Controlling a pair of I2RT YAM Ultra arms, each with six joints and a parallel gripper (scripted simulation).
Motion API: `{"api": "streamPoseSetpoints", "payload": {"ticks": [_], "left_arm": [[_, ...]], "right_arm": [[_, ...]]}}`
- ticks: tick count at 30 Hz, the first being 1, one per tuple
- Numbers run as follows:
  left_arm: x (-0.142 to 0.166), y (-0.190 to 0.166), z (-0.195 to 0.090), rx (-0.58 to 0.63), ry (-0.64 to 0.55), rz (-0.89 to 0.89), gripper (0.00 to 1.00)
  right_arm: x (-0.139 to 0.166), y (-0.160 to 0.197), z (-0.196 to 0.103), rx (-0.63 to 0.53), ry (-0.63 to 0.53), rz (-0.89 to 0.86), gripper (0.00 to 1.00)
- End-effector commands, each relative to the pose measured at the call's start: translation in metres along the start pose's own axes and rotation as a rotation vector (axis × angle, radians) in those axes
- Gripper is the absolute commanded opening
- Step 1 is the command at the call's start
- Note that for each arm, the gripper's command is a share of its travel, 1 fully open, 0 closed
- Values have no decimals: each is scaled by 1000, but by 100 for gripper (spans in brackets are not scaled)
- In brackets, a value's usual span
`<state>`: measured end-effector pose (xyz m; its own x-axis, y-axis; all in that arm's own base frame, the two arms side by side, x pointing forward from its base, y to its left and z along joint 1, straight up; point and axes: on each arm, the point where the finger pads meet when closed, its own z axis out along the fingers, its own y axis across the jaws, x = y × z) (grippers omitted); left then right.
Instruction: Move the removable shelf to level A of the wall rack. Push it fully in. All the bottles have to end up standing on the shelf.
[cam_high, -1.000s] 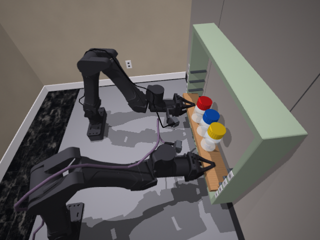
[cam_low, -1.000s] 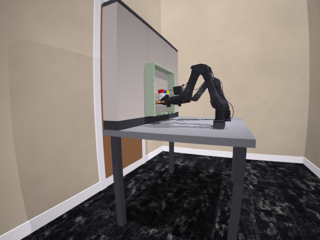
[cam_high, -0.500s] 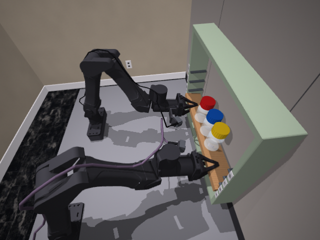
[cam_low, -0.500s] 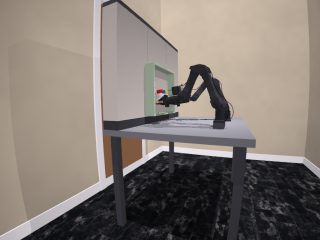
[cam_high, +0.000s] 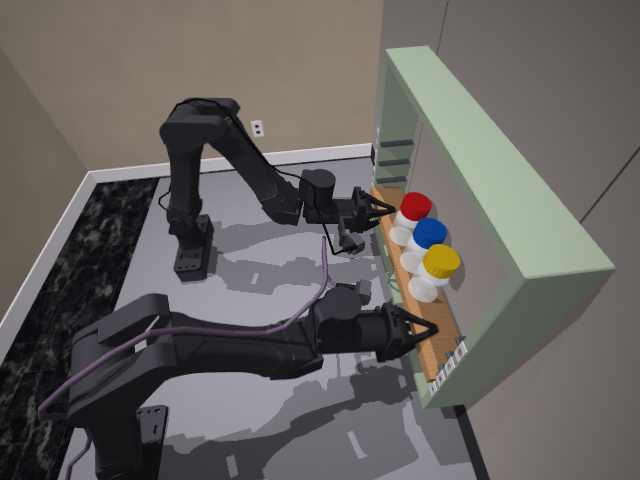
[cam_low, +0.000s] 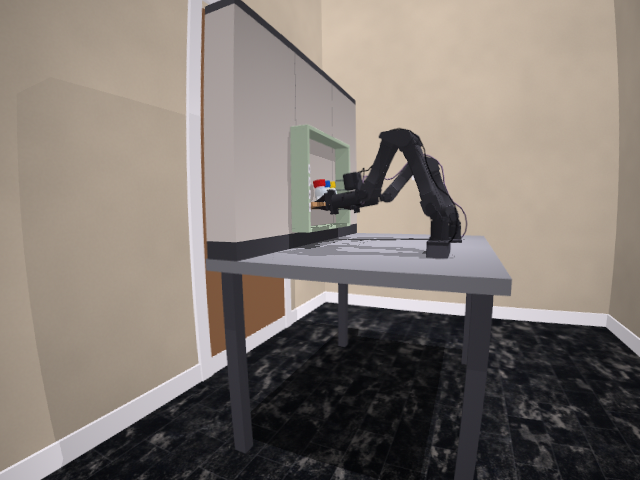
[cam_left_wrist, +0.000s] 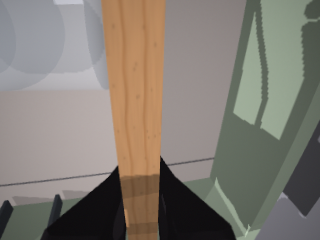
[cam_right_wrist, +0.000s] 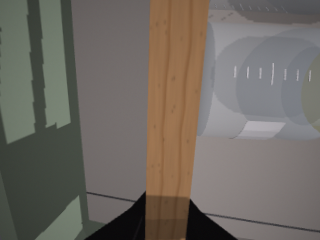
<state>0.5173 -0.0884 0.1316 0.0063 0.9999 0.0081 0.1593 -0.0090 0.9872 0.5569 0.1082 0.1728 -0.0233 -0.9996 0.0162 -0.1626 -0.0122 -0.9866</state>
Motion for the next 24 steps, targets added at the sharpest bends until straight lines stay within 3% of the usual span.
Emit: {"api": "streamPoseSetpoints", "payload": {"ticks": [1,24], "left_arm": [[2,60,7,-160,4,-9,0],[2,66,6,-160,4,-9,0]], "right_arm": [[3,-65,5,163,6,17,0],[3,-71,4,163,6,17,0]]}}
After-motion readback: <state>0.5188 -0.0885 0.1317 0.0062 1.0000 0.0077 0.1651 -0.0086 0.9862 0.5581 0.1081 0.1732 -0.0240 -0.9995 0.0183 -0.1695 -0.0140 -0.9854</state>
